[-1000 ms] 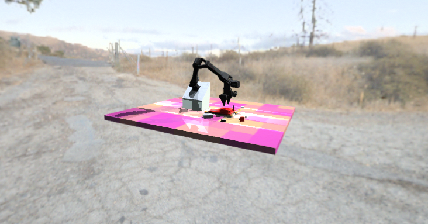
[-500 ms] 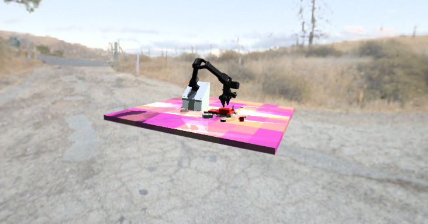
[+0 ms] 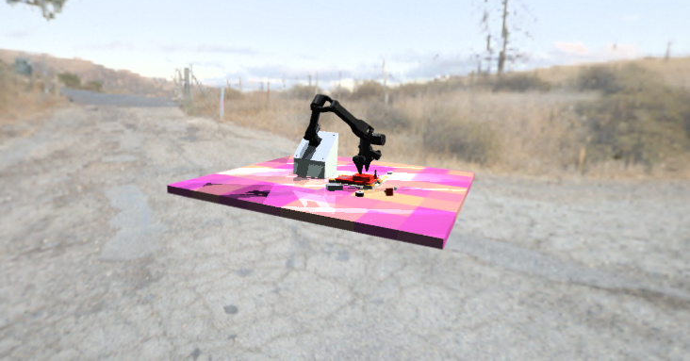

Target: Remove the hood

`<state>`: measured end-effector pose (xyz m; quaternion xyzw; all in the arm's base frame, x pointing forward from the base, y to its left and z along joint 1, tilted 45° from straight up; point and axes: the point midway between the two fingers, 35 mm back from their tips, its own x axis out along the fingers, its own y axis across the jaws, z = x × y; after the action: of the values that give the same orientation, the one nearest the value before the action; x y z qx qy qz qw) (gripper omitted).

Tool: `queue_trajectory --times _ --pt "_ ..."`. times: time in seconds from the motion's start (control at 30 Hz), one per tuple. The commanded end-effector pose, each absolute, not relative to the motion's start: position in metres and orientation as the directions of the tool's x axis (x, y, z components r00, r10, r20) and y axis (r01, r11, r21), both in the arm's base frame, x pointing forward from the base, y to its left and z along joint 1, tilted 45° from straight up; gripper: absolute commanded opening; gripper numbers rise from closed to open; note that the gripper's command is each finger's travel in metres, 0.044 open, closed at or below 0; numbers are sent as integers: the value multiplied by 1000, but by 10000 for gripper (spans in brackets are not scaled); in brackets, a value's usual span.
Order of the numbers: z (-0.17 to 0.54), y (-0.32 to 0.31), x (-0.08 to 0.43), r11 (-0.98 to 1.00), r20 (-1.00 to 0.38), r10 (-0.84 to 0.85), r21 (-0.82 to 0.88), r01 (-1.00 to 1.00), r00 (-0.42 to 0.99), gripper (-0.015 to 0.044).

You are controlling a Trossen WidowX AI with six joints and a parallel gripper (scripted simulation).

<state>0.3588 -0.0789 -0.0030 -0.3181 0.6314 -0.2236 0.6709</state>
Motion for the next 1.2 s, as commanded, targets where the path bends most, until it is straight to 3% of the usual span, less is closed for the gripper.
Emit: queue_trajectory --times 0.0,1.17 --pt "-7 -82 358 693 -702 -705 -712 -110 98 440" --pt "-19 -93 359 693 -701 -706 -713 -110 98 440"
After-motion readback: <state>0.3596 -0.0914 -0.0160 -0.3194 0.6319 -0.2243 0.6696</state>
